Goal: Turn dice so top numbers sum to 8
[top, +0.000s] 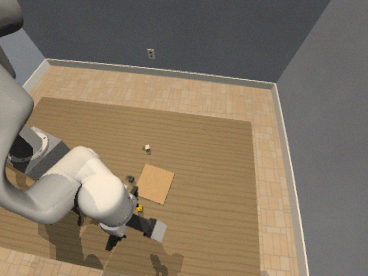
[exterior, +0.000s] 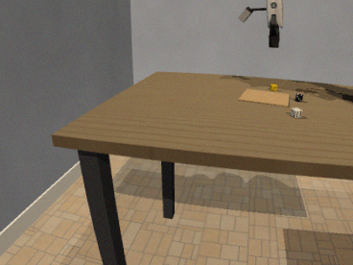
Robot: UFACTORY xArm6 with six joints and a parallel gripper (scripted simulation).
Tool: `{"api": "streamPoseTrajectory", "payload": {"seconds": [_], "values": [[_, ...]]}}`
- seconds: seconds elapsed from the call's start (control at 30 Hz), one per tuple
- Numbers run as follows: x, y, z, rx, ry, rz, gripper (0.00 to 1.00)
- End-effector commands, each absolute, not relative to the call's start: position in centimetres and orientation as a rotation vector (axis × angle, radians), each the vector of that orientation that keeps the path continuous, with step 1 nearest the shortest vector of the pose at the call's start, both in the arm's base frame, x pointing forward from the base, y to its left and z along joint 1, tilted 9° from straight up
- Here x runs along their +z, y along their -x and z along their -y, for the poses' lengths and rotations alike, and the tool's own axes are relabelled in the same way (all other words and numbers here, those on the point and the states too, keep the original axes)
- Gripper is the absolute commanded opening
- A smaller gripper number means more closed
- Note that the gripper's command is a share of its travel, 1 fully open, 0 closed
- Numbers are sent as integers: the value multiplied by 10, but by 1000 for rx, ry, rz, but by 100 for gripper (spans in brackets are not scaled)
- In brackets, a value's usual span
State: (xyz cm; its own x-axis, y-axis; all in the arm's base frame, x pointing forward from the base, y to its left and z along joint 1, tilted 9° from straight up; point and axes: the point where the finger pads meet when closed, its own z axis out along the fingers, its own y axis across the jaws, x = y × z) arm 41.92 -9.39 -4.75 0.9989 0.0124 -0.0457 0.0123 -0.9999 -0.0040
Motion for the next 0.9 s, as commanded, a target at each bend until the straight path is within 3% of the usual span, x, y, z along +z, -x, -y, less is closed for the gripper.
{"api": "streamPoseTrajectory", "payload": {"seconds": [0.0,0.37,0.87], "values": [[-46,-423,92,56,3092,-242,100],[-44,-430,84,50,2893,-835,100],[-44,-432,82,52,2848,-929,100]]}}
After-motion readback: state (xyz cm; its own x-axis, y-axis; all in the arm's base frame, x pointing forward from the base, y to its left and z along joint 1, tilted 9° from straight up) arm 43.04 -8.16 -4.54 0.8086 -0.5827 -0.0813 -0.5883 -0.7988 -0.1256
